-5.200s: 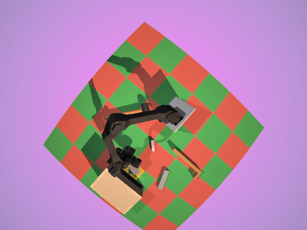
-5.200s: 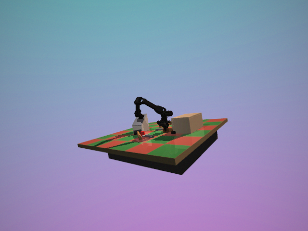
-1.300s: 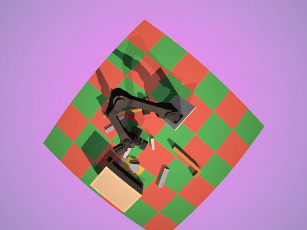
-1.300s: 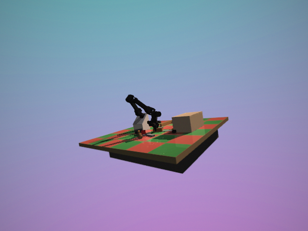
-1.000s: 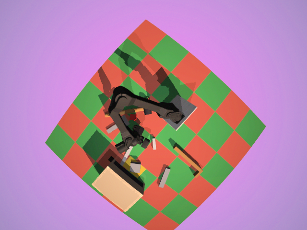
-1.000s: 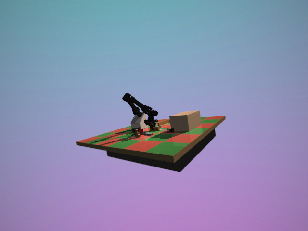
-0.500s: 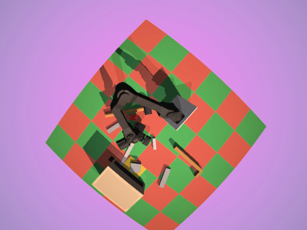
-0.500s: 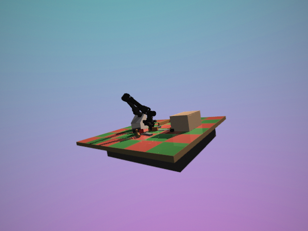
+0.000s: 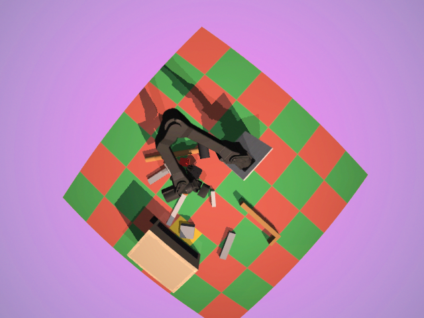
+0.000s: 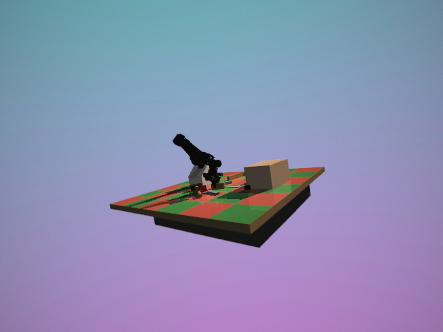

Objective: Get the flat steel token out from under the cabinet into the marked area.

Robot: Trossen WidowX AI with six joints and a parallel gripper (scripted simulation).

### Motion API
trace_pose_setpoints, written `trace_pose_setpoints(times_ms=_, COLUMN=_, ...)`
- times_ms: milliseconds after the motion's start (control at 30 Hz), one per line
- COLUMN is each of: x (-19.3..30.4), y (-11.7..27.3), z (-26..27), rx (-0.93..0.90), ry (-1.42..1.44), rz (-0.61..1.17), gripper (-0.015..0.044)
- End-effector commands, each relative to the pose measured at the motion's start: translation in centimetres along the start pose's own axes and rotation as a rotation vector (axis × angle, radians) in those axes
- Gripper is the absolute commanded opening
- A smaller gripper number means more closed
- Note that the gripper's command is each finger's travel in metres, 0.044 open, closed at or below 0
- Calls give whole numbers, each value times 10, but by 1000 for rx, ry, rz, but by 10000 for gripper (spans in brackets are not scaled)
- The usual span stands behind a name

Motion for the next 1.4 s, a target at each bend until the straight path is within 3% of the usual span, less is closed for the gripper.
trace_pose_setpoints(times_ms=0, x=-8, y=-1, z=-2, rx=7, ry=6, rz=-3, gripper=0)
trace_pose_setpoints(times_ms=367, x=-6, y=2, z=2, rx=4, ry=9, rz=-2, gripper=0)
trace_pose_setpoints(times_ms=600, x=-5, y=1, z=2, rx=3, ry=2, rz=-4, gripper=184)
trace_pose_setpoints(times_ms=800, x=-5, y=1, z=2, rx=3, ry=2, rz=-4, gripper=200)
trace_pose_setpoints(times_ms=900, x=-5, y=1, z=2, rx=7, ry=2, rz=-3, gripper=270)
trace_pose_setpoints(times_ms=1367, x=-7, y=-1, z=1, rx=7, ry=3, rz=-3, gripper=270)
Point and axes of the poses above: the point midway between the two fingers, 35 mm back from their tips, its own y axis back along the fingers, its own z axis across the jaws, x = y × z, the point moved 1 cm from there along y, back along the fingers, and after that the axes turned 8 degrees about y, right-handed, at the moved point
